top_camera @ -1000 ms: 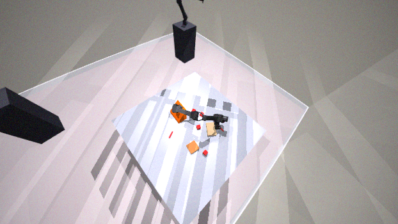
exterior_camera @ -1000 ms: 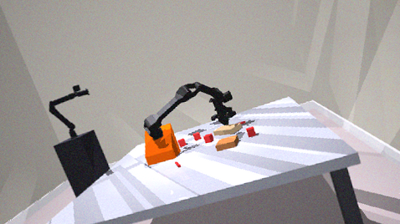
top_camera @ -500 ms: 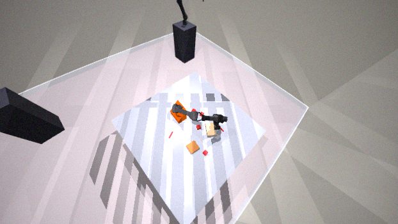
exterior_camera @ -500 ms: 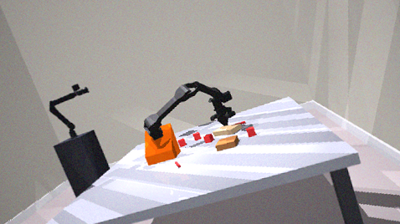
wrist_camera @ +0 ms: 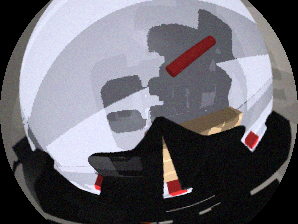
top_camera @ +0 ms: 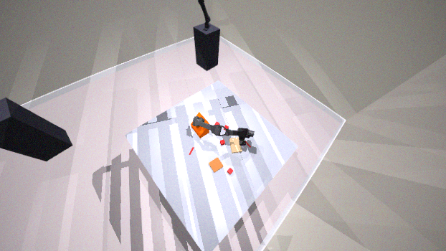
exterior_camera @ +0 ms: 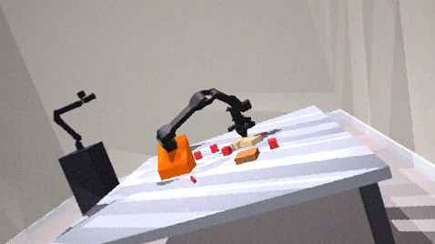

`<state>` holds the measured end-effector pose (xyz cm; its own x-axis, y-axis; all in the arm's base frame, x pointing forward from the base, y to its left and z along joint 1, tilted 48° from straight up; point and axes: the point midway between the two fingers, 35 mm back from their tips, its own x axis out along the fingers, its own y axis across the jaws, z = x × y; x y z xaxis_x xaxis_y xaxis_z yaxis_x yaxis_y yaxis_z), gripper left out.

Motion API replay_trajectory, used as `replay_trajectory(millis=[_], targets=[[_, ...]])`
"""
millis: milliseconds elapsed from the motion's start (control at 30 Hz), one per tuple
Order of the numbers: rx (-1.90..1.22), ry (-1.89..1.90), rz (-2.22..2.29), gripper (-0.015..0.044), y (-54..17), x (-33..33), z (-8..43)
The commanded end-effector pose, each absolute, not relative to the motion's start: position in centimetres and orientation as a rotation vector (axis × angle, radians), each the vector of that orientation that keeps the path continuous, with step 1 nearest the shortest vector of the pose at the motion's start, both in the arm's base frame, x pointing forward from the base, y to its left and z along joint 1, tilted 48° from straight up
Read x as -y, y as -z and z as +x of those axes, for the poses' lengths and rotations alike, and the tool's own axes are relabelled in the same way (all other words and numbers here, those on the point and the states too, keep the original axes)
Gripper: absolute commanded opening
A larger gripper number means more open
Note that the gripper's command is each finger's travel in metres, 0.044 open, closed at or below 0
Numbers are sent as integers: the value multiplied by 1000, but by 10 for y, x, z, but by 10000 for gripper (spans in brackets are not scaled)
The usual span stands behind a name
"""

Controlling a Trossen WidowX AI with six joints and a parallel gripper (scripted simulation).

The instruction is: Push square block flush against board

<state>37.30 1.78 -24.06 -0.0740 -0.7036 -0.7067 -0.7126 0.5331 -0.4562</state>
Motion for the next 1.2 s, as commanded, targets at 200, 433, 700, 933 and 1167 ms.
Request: replay_trajectory(millis=[200, 433, 700, 933, 1167], targets=[[-1802, -12, -1188, 0, 236, -12, 368], [-1806, -13, -1190, 0, 233, -9, 365], [-1810, -14, -1192, 0, 230, -6, 362], [-1814, -15, -1194, 0, 226, -4, 360], [-1818, -16, -1196, 0, 223, -1, 358]])
